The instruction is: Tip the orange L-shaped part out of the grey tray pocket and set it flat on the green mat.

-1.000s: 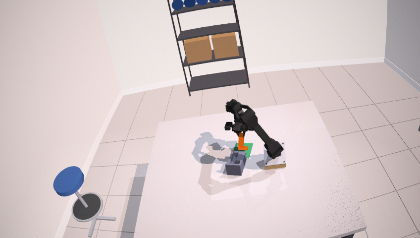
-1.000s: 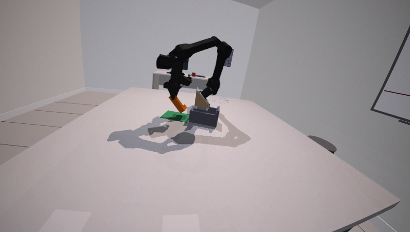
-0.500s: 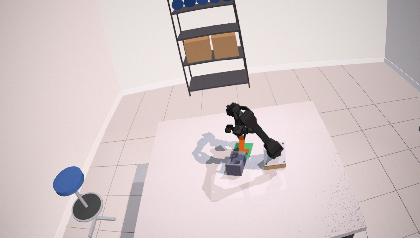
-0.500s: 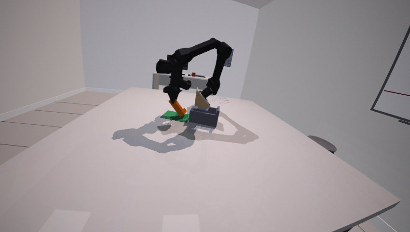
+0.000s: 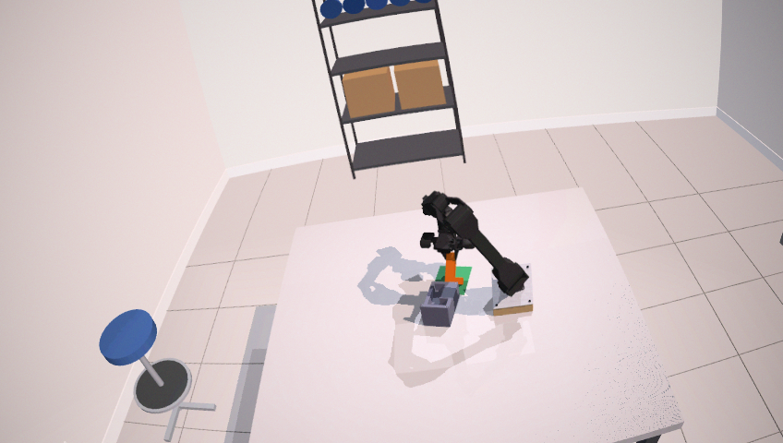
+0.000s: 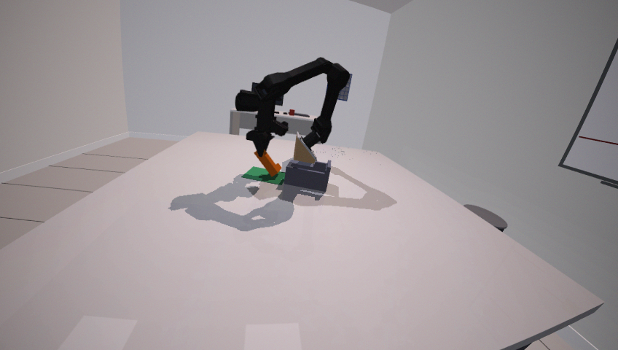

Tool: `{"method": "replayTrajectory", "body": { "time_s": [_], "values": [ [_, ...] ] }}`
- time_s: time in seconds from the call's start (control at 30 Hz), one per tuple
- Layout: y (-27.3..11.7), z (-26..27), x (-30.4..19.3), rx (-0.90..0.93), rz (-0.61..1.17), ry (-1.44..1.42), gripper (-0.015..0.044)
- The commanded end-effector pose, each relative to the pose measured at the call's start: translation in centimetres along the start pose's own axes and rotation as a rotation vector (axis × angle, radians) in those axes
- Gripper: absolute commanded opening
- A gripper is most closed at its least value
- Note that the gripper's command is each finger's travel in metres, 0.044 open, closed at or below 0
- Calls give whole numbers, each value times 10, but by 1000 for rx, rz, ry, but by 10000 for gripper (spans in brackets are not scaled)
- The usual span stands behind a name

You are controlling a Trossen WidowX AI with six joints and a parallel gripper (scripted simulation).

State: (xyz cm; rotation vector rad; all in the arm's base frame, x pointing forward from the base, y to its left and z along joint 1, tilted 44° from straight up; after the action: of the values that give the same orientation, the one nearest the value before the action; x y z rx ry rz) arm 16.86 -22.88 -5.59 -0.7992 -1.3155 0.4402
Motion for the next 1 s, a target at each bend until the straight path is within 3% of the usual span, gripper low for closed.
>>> {"method": "replayTrajectory", "body": {
  "time_s": [0.0, 0.17, 0.3, 0.43, 0.97],
  "values": [
    [0, 0, 0, 0, 0, 0, 157],
    [-7, -1, -1, 0, 0, 1, 289],
    [-47, -3, -2, -2, 1, 3, 394],
    [-87, 0, 0, -3, -1, 6, 400],
    [-83, -1, -3, -20, 8, 11, 400]
  ]
}}
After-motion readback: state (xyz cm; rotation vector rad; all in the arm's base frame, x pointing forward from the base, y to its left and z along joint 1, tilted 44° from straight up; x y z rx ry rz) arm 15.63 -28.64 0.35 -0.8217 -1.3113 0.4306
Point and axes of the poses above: the point midway between the two fingers, 35 mm back from their tips, its own y axis out along the fingers, its own z axis across the jaws, x = y × z, the point moved 7 cm from there along -y, back along the fingers, and after that the axes turned 6 degrees about -y, right-handed, at the moved point
